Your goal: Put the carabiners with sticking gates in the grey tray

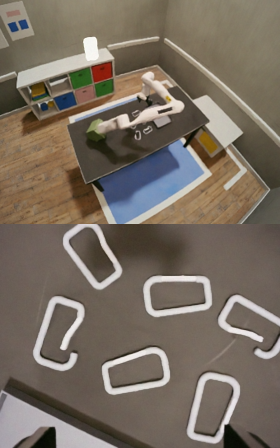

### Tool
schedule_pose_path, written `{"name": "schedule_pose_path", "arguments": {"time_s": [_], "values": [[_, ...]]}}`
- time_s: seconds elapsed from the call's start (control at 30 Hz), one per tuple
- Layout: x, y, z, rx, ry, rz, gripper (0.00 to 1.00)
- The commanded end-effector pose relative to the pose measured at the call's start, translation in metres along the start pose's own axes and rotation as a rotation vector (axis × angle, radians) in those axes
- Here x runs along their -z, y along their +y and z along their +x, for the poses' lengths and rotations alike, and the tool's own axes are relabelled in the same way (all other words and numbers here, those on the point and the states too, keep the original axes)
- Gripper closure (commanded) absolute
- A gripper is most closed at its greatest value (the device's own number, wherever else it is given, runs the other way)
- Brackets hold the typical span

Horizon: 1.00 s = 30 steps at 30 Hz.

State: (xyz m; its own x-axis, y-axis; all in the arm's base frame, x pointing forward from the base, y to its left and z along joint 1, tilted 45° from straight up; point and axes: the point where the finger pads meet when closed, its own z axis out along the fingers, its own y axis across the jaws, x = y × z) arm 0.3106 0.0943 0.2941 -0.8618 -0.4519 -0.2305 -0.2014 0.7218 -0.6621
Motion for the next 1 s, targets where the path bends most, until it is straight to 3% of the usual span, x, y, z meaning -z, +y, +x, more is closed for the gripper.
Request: {"name": "schedule_pose_path", "arguments": {"time_s": [0.0,0.37,0.4,0.53,0.93,0.97], "values": [[0.0001,0.0015,-0.0005,0.216,0.003,-0.004,0.0],[0.0001,0.0015,-0.0005,0.216,0.003,-0.004,0.0],[0.0002,0.0018,0.0006,0.489,0.006,-0.002,0.0],[0.0002,0.0018,0.0006,0.557,0.007,-0.001,0.0],[0.0002,0.0018,0.0006,0.557,0.007,-0.001,0.0],[0.0001,0.0018,0.0019,0.829,0.011,0.002,0.0]]}}
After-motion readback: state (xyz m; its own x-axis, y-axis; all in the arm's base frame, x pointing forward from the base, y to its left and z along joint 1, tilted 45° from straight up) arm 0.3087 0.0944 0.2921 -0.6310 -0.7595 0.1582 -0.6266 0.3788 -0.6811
